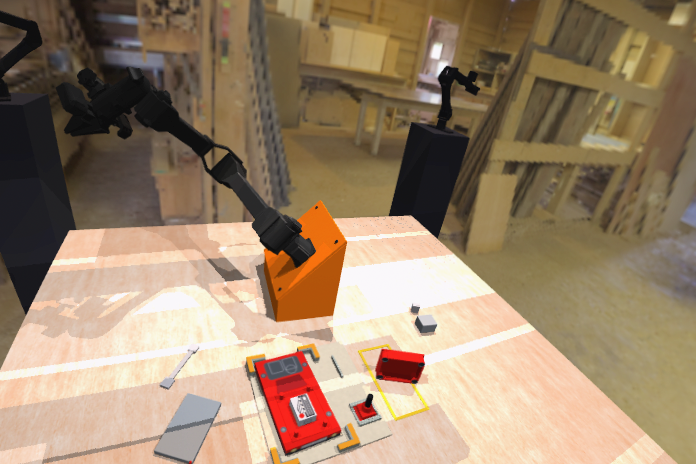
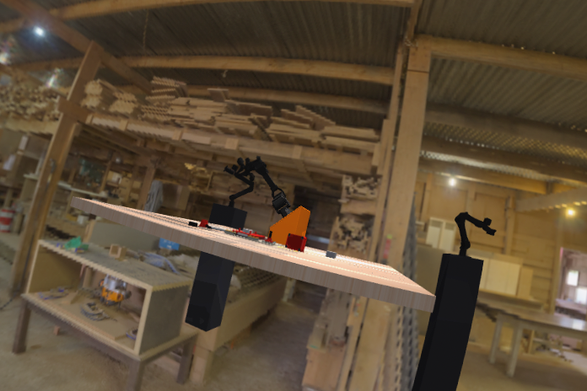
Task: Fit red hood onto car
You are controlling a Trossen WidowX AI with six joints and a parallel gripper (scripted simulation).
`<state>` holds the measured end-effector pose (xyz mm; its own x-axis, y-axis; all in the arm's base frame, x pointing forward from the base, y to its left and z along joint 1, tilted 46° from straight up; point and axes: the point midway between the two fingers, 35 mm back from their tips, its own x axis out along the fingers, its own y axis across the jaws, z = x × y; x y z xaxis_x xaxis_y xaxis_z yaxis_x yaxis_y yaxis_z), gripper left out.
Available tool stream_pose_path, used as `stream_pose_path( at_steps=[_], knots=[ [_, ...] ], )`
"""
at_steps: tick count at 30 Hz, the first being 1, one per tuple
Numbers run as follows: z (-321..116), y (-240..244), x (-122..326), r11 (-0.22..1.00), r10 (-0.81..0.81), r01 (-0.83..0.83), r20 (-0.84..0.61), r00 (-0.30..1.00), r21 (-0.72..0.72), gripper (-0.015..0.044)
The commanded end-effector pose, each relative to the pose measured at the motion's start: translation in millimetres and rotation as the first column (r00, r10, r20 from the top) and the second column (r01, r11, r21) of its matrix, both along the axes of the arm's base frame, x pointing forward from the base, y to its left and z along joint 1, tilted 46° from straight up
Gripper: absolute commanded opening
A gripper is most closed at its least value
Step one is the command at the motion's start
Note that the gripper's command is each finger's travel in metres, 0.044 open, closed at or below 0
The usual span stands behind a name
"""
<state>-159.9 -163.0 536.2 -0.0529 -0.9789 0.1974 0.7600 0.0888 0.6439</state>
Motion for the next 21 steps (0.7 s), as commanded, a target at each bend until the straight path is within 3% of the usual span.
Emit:
stream_pose_path(
  at_steps=[1,21],
  knots=[
    [21.0,2.7,42.6,0.998,0.036,-0.037,-0.015,0.999,-0.054,0.0000],
    [67.3,42.9,240.5,0.913,0.333,-0.334,-0.047,0.942,-0.234,0.0000]
  ],
)
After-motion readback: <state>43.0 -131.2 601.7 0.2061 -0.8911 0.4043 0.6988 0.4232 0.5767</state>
